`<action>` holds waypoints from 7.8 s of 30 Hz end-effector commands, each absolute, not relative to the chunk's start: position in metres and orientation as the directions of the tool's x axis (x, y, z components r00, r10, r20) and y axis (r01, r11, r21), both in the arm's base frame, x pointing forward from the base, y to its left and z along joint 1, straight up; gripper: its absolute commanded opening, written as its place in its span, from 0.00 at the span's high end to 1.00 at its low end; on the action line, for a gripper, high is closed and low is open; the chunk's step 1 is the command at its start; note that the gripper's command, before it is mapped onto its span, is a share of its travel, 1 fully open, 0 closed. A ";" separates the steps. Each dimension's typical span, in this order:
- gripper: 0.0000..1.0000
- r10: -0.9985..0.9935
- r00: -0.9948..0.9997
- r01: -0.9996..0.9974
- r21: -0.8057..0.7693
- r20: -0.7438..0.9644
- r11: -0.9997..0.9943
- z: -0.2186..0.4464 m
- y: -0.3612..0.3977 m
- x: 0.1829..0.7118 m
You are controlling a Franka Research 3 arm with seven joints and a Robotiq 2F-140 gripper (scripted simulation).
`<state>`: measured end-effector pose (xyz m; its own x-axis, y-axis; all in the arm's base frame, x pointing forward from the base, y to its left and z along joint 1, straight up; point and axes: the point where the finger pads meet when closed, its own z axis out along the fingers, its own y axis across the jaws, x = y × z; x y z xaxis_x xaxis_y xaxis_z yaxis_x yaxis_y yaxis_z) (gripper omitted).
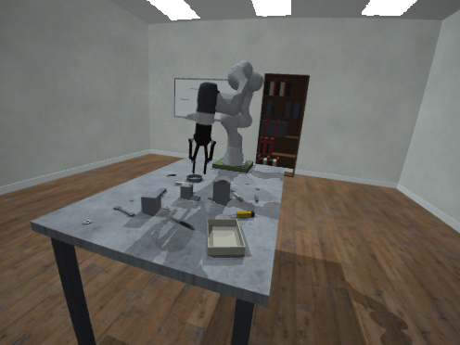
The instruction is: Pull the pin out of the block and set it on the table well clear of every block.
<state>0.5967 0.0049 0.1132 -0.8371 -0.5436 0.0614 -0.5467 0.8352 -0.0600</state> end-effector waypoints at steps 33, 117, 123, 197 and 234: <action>0.61 -0.502 -0.862 -0.507 -0.095 0.074 0.857 0.088 -0.048 0.601; 0.61 -0.339 -0.940 -0.341 -0.063 0.044 0.938 0.038 -0.050 0.603; 0.61 -0.332 -0.942 -0.334 -0.060 0.041 0.941 0.035 -0.050 0.603; 0.90 -0.242 -0.970 -0.242 -0.002 -0.006 0.970 0.019 -0.047 0.604; 0.90 -0.241 -0.971 -0.241 -0.002 -0.002 0.971 0.018 -0.049 0.598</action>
